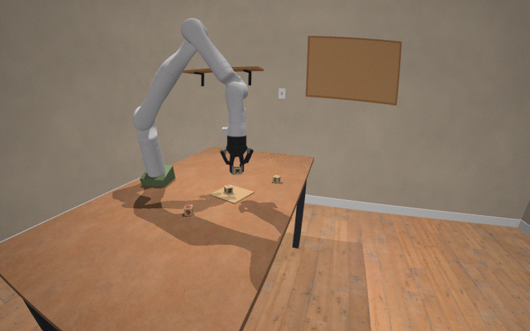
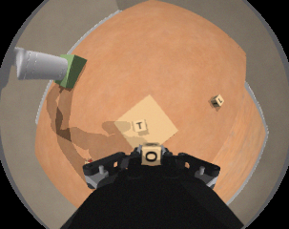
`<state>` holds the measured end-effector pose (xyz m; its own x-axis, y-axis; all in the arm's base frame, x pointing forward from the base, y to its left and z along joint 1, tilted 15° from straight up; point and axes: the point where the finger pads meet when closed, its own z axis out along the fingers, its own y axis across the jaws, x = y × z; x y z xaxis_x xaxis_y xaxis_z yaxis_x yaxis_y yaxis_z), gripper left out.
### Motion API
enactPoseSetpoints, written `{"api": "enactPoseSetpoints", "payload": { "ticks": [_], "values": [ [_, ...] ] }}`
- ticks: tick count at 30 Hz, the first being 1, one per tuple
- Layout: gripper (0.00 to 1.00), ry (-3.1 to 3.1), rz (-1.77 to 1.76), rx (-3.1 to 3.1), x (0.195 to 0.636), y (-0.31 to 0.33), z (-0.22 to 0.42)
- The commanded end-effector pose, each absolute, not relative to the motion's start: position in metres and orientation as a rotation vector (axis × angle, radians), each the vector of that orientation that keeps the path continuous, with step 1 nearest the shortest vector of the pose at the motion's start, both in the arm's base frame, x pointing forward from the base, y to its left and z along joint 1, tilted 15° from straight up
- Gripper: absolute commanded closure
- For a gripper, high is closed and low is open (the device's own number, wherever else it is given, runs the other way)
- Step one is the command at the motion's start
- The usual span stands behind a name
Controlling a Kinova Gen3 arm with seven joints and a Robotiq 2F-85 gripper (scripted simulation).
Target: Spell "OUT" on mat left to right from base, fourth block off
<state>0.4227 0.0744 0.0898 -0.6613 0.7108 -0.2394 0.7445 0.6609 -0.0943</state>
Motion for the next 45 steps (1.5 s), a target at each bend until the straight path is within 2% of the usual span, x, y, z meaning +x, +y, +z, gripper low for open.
{"api": "enactPoseSetpoints", "payload": {
  "ticks": [1, 21, 45],
  "values": [
    [0.74, 2.663, -0.275, 1.239, 0.415, 0.09, 0.086],
    [0.74, 2.338, -0.209, 1.73, 0.389, 0.123, 0.076],
    [0.74, 2.222, -0.188, 1.865, 0.382, 0.133, 0.073]
  ]
}}
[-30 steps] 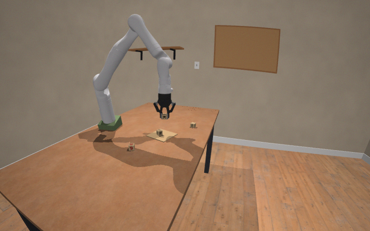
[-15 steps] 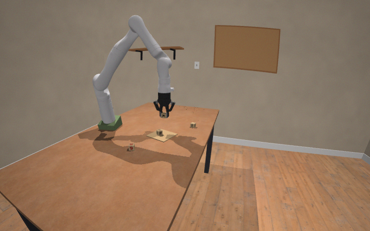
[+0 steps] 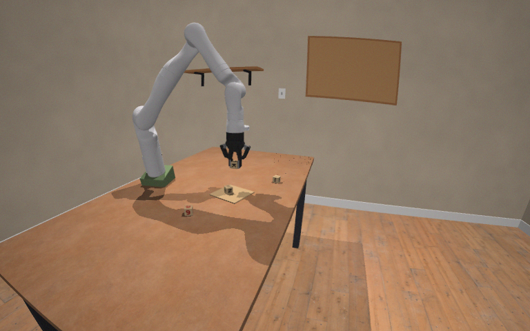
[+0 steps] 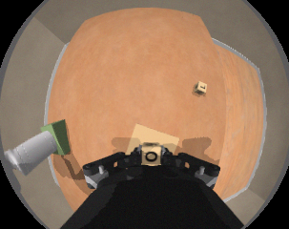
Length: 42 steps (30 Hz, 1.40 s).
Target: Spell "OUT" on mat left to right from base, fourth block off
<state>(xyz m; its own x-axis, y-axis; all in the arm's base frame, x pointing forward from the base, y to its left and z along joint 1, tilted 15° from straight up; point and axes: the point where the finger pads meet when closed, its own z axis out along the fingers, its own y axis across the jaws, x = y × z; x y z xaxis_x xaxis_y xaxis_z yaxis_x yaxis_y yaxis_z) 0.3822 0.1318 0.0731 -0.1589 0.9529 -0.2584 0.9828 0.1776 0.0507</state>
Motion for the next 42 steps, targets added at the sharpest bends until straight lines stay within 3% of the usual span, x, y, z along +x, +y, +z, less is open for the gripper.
{"api": "enactPoseSetpoints", "payload": {
  "ticks": [1, 22, 42],
  "values": [
    [0.74, 2.222, -0.188, 1.866, 0.382, 0.133, 0.073],
    [0.74, 2.221, -0.191, 1.867, 0.382, 0.132, 0.067],
    [0.74, 2.221, -0.191, 1.867, 0.389, 0.114, -0.004]
  ]
}}
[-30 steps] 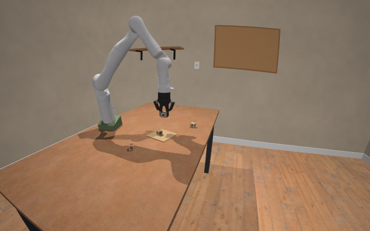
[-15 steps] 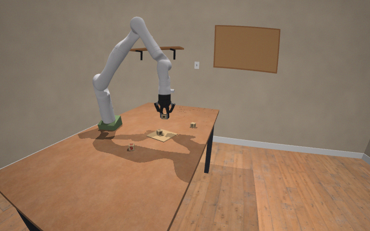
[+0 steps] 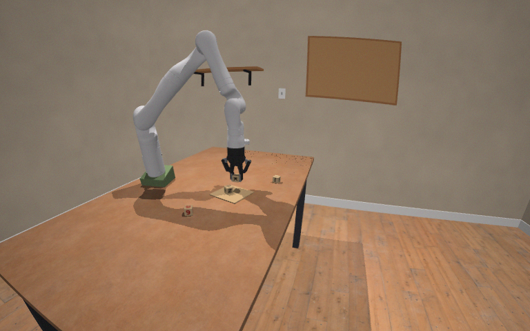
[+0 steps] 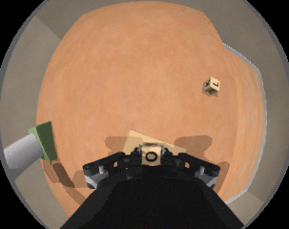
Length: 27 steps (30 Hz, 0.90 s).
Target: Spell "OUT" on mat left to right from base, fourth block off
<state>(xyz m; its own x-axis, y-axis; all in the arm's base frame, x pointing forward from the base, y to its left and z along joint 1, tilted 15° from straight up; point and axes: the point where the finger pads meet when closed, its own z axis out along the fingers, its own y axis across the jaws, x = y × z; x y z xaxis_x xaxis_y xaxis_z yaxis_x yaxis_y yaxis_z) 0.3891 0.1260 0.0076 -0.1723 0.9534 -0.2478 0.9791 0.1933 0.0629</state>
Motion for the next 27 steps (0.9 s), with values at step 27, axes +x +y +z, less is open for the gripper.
{"api": "enactPoseSetpoints", "payload": {
  "ticks": [27],
  "values": [
    [0.74, 2.221, -0.191, 1.867, 0.39, 0.11, -0.019]
  ]
}}
